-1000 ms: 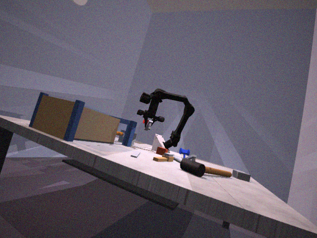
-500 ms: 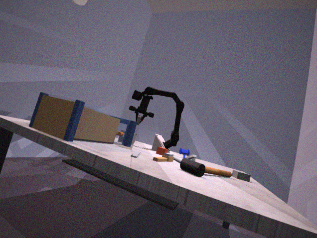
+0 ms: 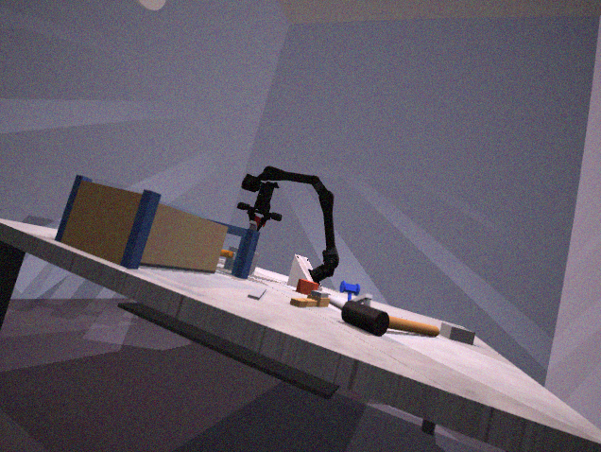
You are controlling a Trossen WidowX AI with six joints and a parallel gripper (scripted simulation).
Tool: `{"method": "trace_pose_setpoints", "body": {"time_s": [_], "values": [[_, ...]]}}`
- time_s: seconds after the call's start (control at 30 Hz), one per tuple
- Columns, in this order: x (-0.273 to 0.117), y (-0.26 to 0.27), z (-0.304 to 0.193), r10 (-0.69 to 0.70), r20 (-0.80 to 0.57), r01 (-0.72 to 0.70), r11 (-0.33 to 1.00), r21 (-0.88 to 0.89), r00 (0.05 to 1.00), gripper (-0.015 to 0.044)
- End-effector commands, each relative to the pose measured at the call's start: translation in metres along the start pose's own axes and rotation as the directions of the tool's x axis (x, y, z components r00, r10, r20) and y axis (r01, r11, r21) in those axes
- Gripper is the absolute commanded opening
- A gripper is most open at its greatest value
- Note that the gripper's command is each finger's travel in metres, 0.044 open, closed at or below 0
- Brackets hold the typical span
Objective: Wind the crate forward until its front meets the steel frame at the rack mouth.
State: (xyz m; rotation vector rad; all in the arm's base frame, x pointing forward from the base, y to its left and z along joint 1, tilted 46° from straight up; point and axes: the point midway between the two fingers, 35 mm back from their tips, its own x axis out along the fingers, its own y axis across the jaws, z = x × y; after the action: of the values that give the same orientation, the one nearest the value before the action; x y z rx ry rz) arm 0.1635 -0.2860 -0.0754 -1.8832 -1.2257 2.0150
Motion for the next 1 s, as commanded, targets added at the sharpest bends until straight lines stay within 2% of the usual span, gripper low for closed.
{"method": "trace_pose_setpoints", "body": {"time_s": [0.0,0.33,0.97], "values": [[-0.004,0.004,0.004,-0.005,0.062,0.006,1.0,-0.013,0.998,0.0],[-0.014,0.006,0.002,-0.03,0.227,0.037,0.999,-0.03,0.973,0.0],[0.005,0.006,-0.001,-0.031,0.24,0.04,0.999,-0.032,0.97,0.0]]}}
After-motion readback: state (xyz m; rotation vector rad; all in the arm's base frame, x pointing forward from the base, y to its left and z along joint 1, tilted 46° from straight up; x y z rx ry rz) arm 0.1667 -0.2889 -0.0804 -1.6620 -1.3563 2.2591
